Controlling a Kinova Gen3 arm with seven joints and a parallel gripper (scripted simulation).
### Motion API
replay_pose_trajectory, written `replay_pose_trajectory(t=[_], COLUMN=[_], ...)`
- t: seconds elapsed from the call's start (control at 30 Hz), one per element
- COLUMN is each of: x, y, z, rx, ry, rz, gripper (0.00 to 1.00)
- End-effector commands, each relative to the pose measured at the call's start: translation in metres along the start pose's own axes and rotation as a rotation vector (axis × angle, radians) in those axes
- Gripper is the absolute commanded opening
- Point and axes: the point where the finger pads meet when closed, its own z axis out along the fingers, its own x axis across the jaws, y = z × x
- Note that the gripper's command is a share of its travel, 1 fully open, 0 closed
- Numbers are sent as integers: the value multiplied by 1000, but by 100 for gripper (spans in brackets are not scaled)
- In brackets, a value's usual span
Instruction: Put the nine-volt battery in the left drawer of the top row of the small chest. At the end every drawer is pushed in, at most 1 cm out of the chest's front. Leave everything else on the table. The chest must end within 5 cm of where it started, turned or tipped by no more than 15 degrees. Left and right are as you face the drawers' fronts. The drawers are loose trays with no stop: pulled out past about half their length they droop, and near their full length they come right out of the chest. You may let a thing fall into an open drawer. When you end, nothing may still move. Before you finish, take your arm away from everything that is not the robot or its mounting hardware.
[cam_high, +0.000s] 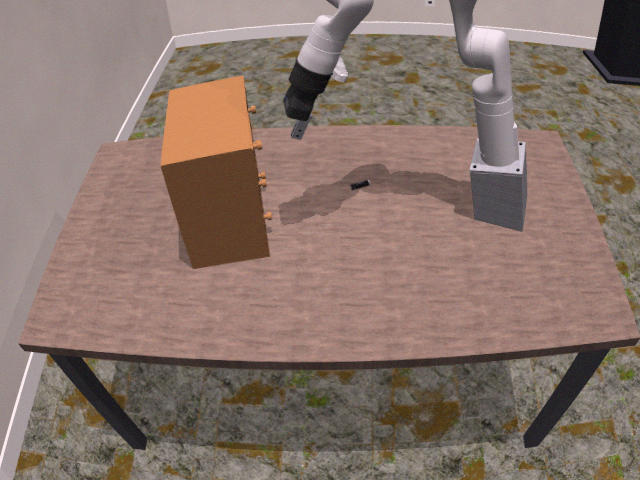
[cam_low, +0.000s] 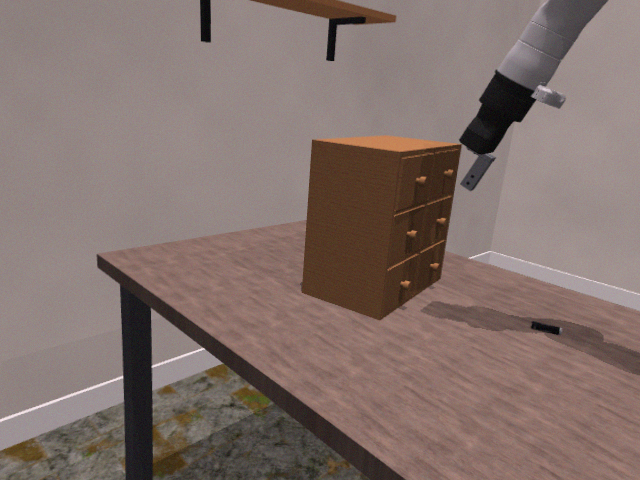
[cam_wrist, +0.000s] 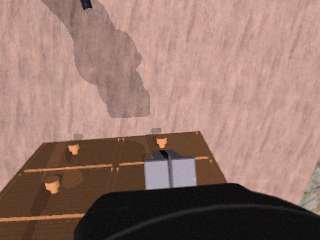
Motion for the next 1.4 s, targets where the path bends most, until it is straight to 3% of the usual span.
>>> replay_pose_trajectory(t=[0.0, 0.57, 1.37], x=[8, 7, 7], y=[-1, -19, -26], z=[-6, -24, -31], rx=[-8, -8, -8], ry=[12, 12, 12], rz=[-9, -9, -9], gripper=[0, 0, 0])
